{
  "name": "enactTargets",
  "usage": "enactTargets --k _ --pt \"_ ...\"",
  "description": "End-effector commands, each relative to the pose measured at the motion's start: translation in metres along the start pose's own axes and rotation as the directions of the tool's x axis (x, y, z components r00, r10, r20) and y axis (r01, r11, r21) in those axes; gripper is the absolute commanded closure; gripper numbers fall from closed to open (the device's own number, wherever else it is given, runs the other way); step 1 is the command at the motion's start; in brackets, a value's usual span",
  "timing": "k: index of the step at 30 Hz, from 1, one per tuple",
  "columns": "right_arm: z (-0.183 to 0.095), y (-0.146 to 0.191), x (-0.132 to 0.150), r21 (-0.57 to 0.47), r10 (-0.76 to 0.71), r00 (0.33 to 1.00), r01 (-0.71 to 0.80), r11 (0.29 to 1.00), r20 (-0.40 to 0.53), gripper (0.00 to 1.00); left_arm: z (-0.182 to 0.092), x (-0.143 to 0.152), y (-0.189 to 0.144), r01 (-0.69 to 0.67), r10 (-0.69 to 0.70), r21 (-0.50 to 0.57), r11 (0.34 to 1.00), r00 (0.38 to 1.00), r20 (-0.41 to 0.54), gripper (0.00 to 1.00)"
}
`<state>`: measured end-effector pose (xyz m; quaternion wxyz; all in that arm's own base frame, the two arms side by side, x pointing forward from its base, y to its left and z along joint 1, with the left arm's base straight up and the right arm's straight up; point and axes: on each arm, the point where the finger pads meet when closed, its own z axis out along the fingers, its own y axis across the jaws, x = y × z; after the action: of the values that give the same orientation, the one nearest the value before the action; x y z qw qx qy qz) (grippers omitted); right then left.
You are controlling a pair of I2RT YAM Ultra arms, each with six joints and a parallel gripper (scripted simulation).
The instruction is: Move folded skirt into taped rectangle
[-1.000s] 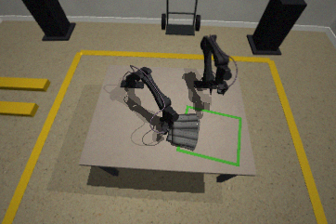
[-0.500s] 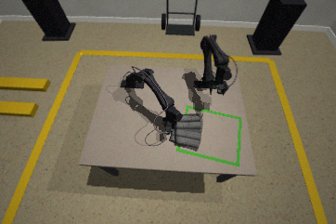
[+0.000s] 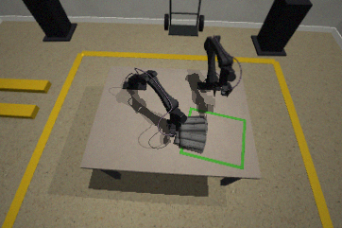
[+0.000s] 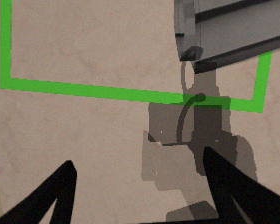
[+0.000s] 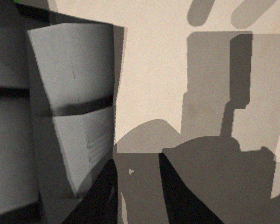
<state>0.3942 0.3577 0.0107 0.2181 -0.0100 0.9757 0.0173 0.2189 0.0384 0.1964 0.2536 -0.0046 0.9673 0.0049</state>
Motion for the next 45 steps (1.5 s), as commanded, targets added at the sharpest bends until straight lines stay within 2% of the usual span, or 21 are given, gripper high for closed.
enactTargets --k 1,10,14,16,17,19,40,45 --pt "-0.044 0.011 -0.023 -0.048 0.022 0.999 -0.021 0.999 0.03 0.7 -0.007 -0.003 -0.001 0.002 -0.002 0.005 1.0 1.0 0.025 0.1" --pt "-0.107 -0.007 -0.055 -0.036 0.019 0.999 -0.018 0.999 0.036 0.7 -0.007 -0.003 -0.001 0.002 -0.002 0.005 1.0 1.0 0.025 0.1" --pt "-0.104 -0.004 -0.052 -0.034 0.011 0.999 -0.01 0.999 0.031 0.7 -0.007 -0.003 -0.001 0.002 -0.002 0.005 1.0 1.0 0.025 0.1" --pt "-0.095 -0.005 -0.045 -0.022 0.01 1.0 -0.009 1.0 0.018 0.7 -0.007 -0.003 -0.001 0.002 -0.002 0.005 1.0 1.0 0.025 0.1" --pt "-0.095 -0.005 -0.045 -0.022 0.01 1.0 -0.009 1.0 0.018 0.1 -0.007 -0.003 -0.001 0.002 -0.002 0.005 1.0 1.0 0.025 0.1" --pt "-0.095 -0.005 -0.045 -0.022 0.01 1.0 -0.009 1.0 0.018 0.1 -0.007 -0.003 -0.001 0.002 -0.002 0.005 1.0 1.0 0.025 0.1" --pt "-0.095 -0.005 -0.045 -0.022 0.01 1.0 -0.009 1.0 0.018 0.1 -0.089 -0.052 0.001 0.0 0.0 0.0 1.0 1.0 0.005 0.1" --pt "-0.095 -0.005 -0.045 -0.022 0.01 1.0 -0.009 1.0 0.018 0.1 -0.09 -0.051 0.0 -0.001 0.001 -0.002 1.0 1.0 0.015 0.1"
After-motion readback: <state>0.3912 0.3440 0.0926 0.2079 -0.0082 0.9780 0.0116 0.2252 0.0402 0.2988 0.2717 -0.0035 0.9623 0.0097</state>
